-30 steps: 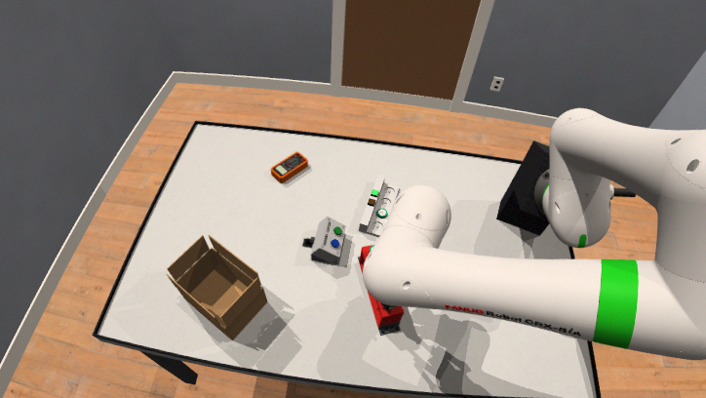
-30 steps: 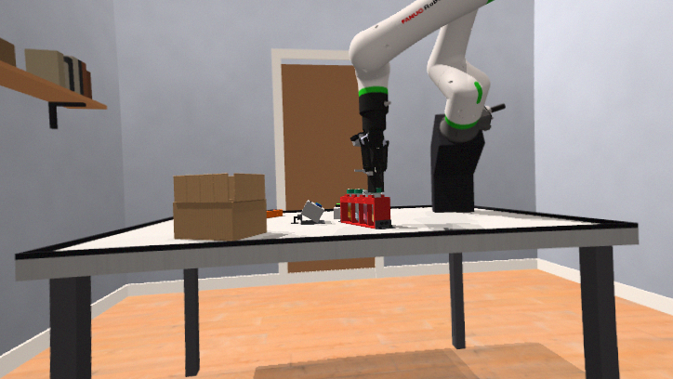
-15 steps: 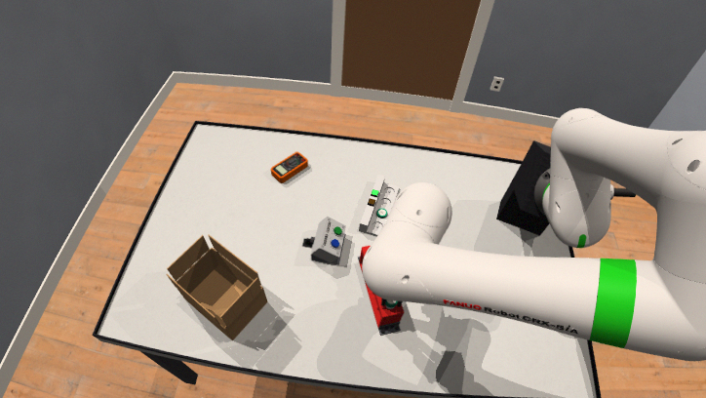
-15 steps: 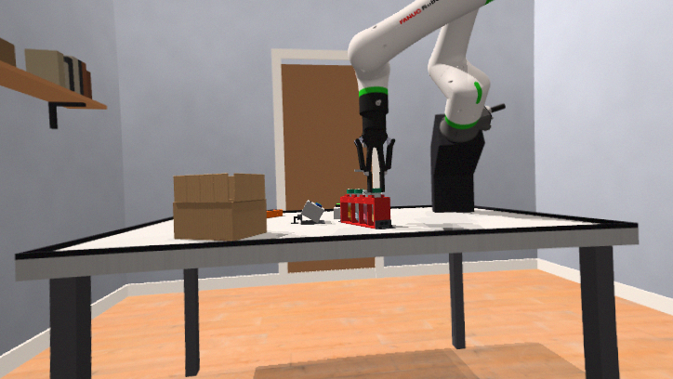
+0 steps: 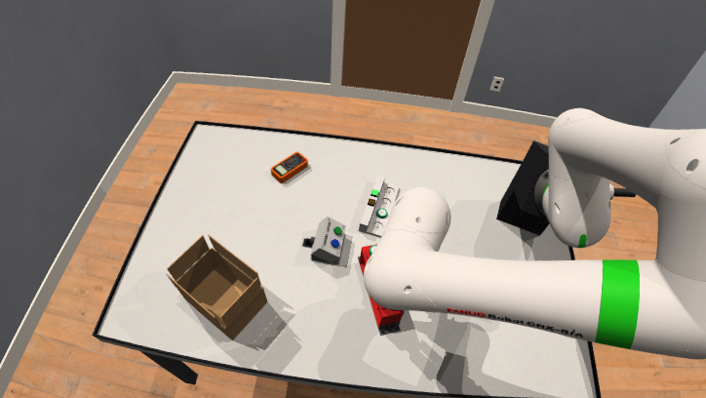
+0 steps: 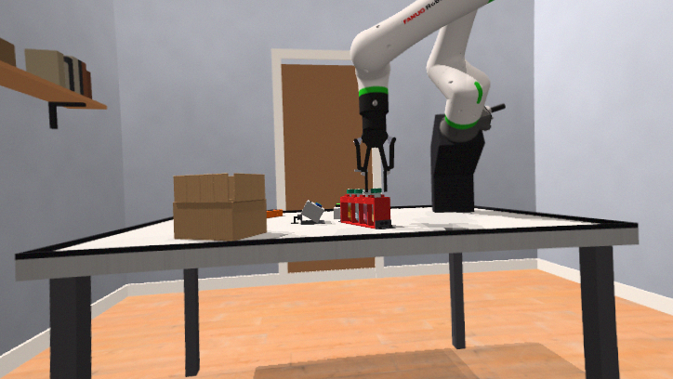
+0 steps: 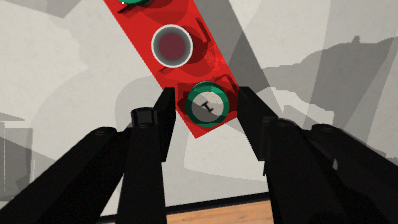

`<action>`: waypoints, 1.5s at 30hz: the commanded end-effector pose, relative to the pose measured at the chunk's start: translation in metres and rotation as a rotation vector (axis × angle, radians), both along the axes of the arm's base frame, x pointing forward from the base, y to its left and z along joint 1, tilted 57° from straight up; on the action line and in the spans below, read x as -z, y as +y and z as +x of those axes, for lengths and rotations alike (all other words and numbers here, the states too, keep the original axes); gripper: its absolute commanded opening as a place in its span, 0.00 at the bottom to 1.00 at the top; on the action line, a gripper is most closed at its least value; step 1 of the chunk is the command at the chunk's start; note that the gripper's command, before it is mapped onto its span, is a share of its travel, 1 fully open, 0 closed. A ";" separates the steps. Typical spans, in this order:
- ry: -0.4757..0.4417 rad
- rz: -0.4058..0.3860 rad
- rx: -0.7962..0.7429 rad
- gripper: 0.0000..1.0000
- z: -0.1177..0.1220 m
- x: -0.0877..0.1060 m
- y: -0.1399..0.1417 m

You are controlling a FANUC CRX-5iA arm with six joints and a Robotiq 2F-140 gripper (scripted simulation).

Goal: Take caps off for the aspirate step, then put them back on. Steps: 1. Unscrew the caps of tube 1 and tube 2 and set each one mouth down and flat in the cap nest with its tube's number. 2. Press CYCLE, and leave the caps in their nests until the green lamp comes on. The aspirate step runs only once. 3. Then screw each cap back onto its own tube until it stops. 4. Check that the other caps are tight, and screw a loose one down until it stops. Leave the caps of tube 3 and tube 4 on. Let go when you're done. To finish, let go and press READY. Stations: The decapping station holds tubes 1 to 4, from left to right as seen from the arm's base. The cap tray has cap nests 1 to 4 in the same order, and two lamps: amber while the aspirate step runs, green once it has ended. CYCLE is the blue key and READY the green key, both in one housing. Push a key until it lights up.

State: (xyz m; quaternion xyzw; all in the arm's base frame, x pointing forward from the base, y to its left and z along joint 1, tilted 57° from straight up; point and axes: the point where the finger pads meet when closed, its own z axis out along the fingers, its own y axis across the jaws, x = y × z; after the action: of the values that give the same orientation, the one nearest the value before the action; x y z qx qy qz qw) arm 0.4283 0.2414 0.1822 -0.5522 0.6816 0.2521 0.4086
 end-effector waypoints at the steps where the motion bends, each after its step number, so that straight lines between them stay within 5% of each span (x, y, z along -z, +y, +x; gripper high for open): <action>1: -0.001 -0.001 0.001 0.41 0.000 0.000 -0.001; 5: -0.001 -0.001 0.001 0.41 0.000 0.000 -0.001; 33: -0.827 -0.291 -0.560 0.41 0.000 -0.001 -0.001; 40: -0.833 -0.293 -0.564 0.41 0.000 0.000 -0.001; 41: -0.833 -0.293 -0.564 0.30 0.000 0.000 -0.001; 45: -0.833 -0.293 -0.564 0.30 0.000 0.000 -0.001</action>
State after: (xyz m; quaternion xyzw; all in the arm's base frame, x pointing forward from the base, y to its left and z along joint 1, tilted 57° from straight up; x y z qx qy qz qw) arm 0.4280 0.2413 0.1822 -0.8190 0.3143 0.0141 0.4798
